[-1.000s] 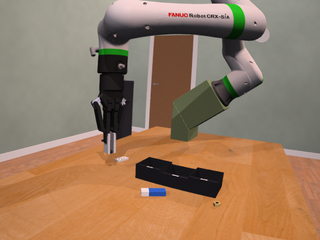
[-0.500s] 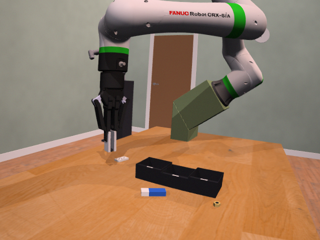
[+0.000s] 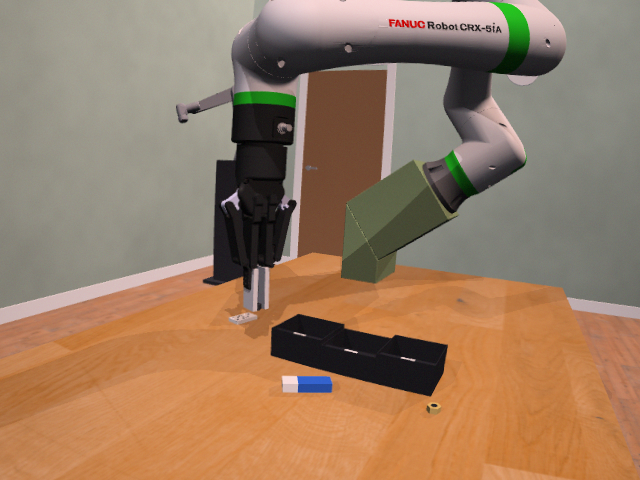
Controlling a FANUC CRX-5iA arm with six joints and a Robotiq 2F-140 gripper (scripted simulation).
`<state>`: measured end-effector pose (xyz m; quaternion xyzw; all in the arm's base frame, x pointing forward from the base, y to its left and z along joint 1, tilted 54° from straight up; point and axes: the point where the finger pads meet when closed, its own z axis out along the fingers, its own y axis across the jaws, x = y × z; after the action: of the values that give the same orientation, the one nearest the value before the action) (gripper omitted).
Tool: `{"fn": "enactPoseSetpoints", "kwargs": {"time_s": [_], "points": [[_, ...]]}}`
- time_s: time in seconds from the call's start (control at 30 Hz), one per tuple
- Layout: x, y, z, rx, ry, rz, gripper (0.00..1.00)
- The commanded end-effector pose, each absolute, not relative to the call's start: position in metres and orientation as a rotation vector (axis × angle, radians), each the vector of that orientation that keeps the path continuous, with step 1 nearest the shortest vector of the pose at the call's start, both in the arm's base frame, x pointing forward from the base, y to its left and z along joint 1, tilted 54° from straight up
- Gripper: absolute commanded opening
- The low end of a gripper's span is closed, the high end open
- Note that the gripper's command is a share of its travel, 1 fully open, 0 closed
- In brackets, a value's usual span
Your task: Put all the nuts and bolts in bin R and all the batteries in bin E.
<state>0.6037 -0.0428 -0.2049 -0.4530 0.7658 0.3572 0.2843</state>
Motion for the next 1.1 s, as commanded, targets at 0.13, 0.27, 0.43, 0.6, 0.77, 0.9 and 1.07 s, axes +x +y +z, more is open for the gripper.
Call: {"fn": "enactPoseSetpoints", "kwargs": {"time_s": [0.13,0.27,0.43,0.6,0.77,0.9,1.07], "points": [[0.601,-0.018,-0.170,-1.211,2.051,0.951,0.16],[0.599,-0.004,-0.151,-1.211,2.051,0.951,0.16],[0.597,0.014,-0.127,-1.211,2.051,0.951,0.16],[0.596,0.028,-0.108,-1.211,2.051,0.951,0.16],[0.594,0.042,-0.089,-1.211,2.051,0.951,0.16],[0.593,0.057,-0.069,-1.211,2.051,0.951,0.16],[0.591,0.068,-0.054,-1.344,1.929,0.880,0.16]]}}
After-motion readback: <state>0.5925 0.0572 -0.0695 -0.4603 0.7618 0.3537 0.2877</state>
